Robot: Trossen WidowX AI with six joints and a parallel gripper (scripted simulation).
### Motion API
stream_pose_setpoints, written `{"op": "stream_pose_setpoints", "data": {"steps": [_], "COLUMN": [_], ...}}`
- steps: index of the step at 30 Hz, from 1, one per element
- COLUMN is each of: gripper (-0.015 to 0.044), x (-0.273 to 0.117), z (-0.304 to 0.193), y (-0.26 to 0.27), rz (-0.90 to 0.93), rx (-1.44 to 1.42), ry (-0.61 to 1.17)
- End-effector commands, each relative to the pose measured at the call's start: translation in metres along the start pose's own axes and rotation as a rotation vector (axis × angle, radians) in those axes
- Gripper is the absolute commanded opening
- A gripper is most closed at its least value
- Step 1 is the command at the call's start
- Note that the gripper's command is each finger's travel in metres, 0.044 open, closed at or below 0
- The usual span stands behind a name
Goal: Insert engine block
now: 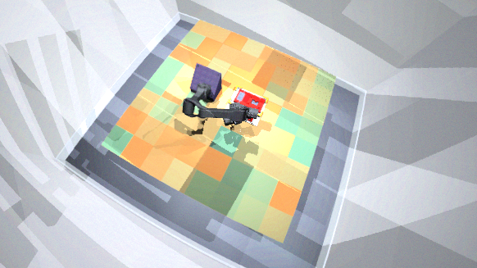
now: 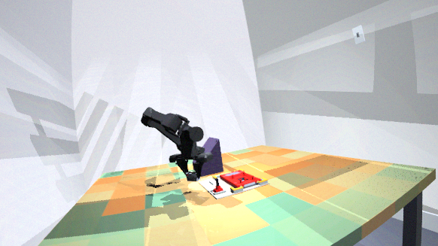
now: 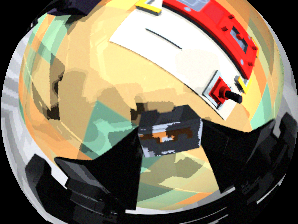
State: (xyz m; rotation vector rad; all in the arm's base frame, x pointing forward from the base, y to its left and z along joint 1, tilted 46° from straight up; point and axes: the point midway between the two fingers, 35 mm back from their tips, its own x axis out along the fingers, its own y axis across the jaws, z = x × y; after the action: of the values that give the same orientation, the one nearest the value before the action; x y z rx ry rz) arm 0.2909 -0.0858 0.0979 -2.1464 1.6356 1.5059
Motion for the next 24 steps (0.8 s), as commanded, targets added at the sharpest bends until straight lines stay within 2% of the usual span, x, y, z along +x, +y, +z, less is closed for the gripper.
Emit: {"op": "stream_pose_setpoints", "data": {"steps": [1,19,24], "gripper": [0.0,0.0,0.0], "x": [-0.013,-0.07,-0.061], "z": [0.0,0.004,0.003], "y": [-0.001,0.006,0.005], "rz": [-0.004,0.004,0.005], "rx": [0.005,0.005,0.006], "ry": [-0.004,0.001,0.001]}}
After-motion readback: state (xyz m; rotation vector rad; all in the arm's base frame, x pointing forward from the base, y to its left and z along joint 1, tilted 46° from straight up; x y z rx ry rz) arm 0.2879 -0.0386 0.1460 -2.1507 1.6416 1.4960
